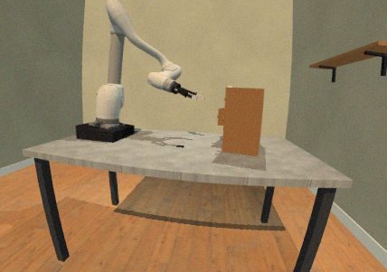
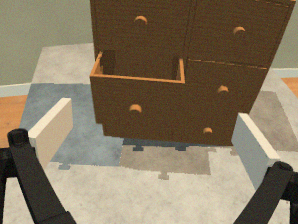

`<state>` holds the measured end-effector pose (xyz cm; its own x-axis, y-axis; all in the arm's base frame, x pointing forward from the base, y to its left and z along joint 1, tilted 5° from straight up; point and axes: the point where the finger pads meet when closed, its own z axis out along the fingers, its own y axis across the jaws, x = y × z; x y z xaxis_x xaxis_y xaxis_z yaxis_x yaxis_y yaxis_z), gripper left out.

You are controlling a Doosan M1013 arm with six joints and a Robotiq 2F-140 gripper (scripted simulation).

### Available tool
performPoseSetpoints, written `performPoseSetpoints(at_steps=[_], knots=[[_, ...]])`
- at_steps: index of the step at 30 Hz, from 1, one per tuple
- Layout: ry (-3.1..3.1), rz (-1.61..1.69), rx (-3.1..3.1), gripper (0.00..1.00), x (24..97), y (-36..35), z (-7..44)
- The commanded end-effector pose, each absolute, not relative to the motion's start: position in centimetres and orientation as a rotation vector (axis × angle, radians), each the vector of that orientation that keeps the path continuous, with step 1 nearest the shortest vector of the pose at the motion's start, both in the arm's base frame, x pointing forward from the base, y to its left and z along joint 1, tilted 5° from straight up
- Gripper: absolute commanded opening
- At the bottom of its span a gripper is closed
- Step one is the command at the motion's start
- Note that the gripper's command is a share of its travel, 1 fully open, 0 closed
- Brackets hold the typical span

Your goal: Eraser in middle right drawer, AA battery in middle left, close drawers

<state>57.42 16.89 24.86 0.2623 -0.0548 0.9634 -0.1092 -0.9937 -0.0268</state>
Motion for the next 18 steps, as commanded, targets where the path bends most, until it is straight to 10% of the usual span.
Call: performPoseSetpoints(at_steps=[1,18], knots=[[-0.160,1.875,2.456,1.00,55.9,17.1,24.9],[-0.160,1.875,2.457,1.00,54.6,17.2,24.9]])
